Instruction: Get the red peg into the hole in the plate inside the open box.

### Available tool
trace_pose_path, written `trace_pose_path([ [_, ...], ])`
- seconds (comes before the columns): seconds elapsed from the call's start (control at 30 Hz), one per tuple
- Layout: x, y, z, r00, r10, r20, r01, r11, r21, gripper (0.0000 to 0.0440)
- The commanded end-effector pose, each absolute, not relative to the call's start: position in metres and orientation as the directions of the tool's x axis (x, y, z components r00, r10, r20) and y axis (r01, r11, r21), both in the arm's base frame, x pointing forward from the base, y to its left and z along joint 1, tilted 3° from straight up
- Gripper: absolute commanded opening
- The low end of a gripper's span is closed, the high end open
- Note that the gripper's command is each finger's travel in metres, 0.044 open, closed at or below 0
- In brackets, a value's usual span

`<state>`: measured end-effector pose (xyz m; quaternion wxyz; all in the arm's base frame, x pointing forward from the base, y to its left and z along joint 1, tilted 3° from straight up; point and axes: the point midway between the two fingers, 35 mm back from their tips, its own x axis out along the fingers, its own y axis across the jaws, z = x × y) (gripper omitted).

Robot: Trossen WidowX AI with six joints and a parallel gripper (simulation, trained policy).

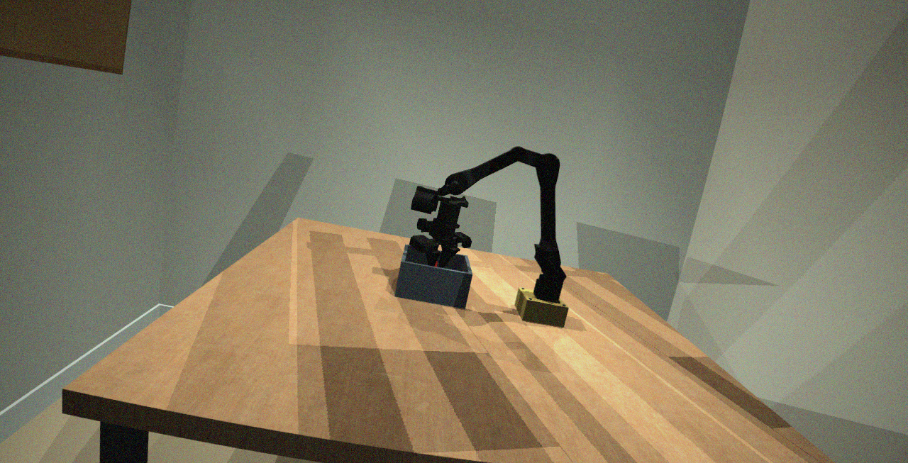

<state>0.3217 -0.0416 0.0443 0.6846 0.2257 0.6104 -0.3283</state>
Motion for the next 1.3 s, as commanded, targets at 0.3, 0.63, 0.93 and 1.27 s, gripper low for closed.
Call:
trace_pose_path([
  [0.3,0.373,-0.043,0.059,0.099,-0.071,-0.993,0.703,0.711,0.019,0.044],
  [0.63,0.412,-0.03,0.085,0.182,0.01,-0.983,0.663,0.737,0.13,0.044],
  [0.93,0.421,-0.027,0.092,0.207,0.026,-0.978,0.652,0.742,0.157,0.044],
  [1.27,0.421,-0.027,0.092,0.208,0.026,-0.978,0.651,0.743,0.158,0.044],
])
